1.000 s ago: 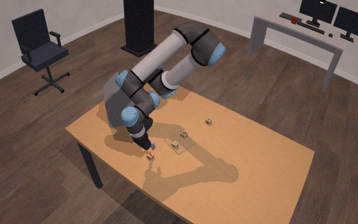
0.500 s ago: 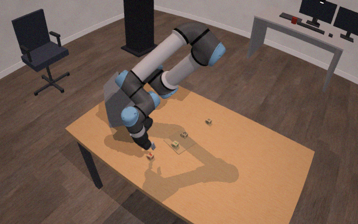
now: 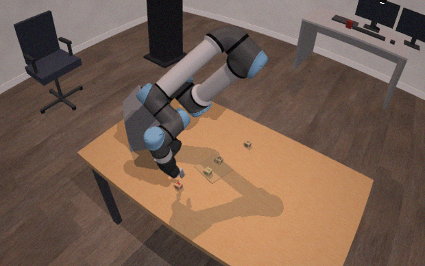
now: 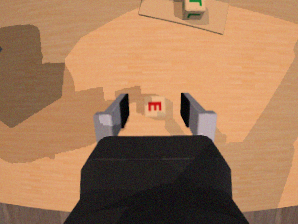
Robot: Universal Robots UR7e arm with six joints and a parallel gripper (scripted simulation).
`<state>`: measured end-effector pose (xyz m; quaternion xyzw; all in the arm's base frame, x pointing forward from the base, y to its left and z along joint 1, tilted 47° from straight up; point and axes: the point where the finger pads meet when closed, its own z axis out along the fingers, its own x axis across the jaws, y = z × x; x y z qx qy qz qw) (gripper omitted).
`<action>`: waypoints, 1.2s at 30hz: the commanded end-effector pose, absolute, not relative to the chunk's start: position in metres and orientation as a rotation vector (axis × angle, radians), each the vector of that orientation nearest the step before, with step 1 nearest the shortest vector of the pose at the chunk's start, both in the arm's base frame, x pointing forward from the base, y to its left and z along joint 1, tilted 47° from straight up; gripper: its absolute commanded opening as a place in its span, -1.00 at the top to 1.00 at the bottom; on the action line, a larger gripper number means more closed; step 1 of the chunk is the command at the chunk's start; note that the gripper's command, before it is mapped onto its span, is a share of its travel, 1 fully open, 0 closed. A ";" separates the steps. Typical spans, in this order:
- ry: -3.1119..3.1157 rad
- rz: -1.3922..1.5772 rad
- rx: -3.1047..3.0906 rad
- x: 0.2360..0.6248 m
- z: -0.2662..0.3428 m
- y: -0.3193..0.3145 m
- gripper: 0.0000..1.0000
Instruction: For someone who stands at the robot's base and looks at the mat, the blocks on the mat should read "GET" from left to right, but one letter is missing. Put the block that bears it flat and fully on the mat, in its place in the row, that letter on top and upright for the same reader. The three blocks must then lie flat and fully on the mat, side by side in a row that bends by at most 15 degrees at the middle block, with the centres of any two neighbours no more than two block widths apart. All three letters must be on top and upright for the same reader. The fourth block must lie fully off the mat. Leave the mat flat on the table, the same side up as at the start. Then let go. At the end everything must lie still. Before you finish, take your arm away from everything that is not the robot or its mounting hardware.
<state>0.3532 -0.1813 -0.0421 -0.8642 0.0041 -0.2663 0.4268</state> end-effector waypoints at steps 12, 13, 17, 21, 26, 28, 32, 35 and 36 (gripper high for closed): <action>0.080 -0.705 -2.401 0.337 -0.018 -0.197 -1.00; 0.085 -0.707 -2.416 0.336 -0.017 -0.198 -1.00; 0.090 -0.710 -2.429 0.335 -0.015 -0.199 -1.00; 0.090 -0.710 -2.429 0.335 -0.015 -0.199 -1.00; 0.090 -0.710 -2.429 0.335 -0.015 -0.199 -1.00; 0.090 -0.710 -2.429 0.335 -0.015 -0.199 -1.00; 0.090 -0.709 -2.429 0.341 -0.023 -0.194 -1.00; 0.089 -0.706 -2.430 0.355 -0.043 -0.178 -1.00; 0.089 -0.706 -2.430 0.358 -0.047 -0.174 -1.00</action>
